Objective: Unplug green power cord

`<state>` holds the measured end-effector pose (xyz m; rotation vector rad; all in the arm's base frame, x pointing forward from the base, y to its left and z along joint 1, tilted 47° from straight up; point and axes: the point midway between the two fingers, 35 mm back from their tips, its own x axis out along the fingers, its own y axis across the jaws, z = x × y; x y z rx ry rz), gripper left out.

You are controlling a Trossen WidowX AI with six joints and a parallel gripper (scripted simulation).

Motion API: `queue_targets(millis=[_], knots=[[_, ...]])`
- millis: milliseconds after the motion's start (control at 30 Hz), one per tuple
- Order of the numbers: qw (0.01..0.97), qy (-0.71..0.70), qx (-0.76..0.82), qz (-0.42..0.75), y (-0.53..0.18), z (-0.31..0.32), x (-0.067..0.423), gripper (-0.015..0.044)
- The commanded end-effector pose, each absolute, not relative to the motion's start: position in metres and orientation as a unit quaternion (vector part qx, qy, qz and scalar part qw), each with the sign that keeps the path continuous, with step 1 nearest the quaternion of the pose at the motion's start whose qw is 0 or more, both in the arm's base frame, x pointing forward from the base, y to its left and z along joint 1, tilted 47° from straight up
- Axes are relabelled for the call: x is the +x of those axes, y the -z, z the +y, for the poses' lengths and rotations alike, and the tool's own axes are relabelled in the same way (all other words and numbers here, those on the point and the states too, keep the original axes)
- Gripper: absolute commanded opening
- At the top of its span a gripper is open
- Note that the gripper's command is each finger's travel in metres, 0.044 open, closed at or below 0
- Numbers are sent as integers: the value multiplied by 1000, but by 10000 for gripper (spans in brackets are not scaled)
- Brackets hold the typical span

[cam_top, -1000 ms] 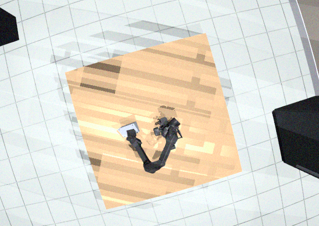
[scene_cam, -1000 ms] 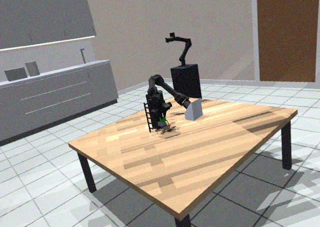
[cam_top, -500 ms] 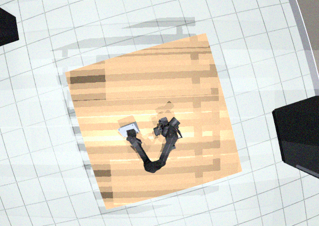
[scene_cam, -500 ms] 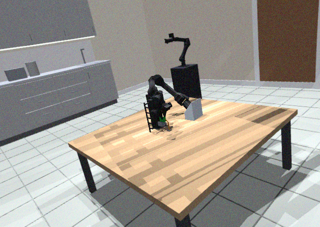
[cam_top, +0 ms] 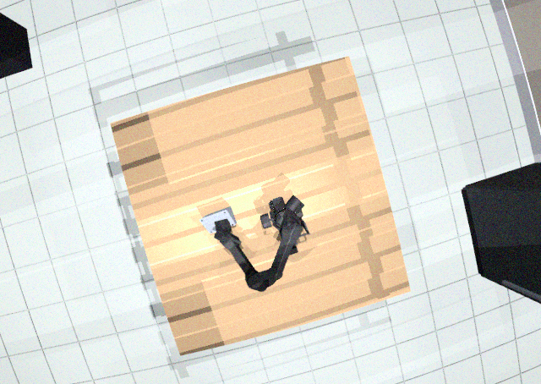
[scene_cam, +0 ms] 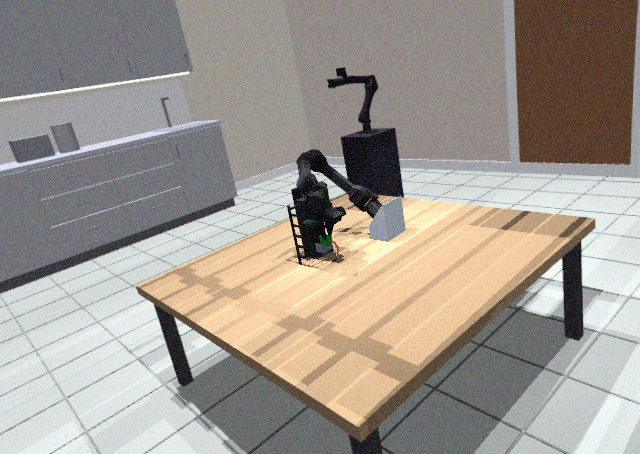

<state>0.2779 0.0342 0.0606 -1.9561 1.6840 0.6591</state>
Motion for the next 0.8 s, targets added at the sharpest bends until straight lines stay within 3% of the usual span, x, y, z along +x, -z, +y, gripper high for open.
queue_targets(millis=[0, 167, 700, 767], knots=[[249, -271, -710, 601, -41, 62, 273, 0], [249, -271, -710, 600, -36, 68, 272, 0], [248, -270, -711, 600, -34, 69, 273, 420], [249, -270, -711, 600, -23, 84, 271, 440]])
